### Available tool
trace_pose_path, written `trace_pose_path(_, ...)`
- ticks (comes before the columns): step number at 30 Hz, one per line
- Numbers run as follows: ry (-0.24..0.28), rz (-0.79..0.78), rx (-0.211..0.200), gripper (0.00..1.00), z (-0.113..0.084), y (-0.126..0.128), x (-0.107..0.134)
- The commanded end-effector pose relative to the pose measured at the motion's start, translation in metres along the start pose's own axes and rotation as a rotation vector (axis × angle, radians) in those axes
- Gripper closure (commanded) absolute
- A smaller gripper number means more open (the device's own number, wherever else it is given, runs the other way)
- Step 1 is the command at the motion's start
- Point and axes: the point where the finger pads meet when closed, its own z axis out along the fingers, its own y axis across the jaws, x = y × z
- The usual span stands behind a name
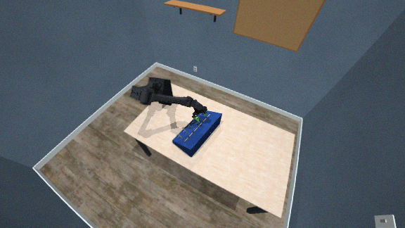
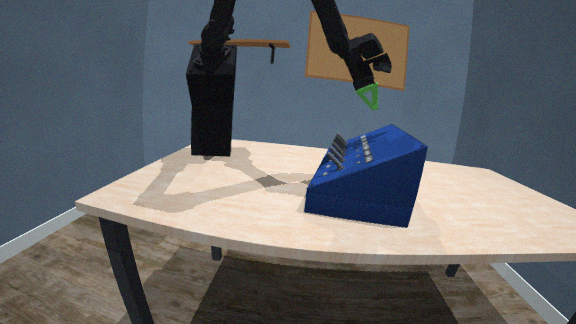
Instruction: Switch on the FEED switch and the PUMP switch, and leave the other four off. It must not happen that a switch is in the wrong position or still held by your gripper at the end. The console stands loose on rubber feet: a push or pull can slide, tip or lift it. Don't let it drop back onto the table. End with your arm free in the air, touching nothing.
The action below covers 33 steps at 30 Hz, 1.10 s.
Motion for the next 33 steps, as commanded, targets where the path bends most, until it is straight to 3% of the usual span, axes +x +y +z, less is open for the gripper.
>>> trace_pose_path(1,-0.003,-0.017,-0.007,0.00,-0.004,0.000,-0.003)
trace_pose_path(14,-0.001,-0.005,0.003,0.00,-0.002,-0.019,-0.003)
trace_pose_path(33,-0.001,-0.005,0.004,0.00,-0.003,-0.074,-0.002)
